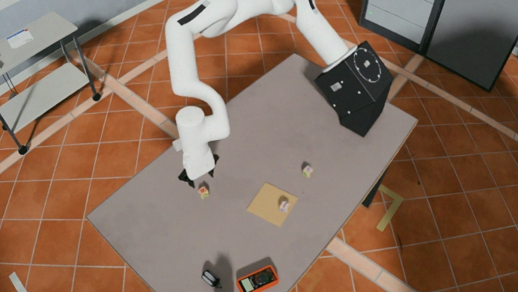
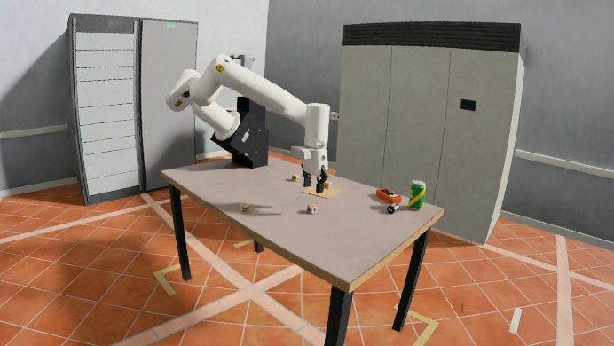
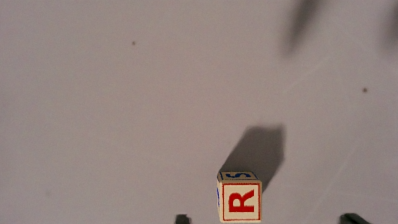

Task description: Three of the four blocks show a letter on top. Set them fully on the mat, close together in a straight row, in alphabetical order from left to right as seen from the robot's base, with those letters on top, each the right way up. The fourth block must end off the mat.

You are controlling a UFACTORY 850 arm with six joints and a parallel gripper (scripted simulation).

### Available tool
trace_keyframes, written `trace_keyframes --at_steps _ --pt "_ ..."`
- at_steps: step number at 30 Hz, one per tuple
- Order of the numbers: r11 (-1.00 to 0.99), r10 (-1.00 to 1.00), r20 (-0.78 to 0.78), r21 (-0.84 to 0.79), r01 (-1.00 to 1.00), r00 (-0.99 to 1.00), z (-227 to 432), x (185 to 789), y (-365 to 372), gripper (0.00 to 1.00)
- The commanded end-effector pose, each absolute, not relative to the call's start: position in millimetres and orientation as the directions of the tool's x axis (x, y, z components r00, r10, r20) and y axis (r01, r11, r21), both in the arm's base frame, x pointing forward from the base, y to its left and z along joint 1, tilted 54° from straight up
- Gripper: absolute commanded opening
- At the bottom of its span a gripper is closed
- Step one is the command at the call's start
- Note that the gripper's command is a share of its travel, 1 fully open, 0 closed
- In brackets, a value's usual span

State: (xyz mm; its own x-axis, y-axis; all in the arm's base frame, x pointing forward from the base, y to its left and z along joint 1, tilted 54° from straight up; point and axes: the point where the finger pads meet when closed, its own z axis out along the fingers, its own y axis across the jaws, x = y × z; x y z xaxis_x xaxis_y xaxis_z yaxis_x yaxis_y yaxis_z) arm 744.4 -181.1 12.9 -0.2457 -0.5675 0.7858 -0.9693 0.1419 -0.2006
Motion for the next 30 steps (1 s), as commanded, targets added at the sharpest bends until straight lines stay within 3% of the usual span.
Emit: trace_keyframes --at_steps 1,30 --pt "0.140 -0.568 0.786 -0.199 -0.970 -0.244 13.9 745.2 -180.6 0.69" --pt "0.141 -0.568 0.786 -0.199 -0.970 -0.244 11.2 745.4 -184.3 0.69"
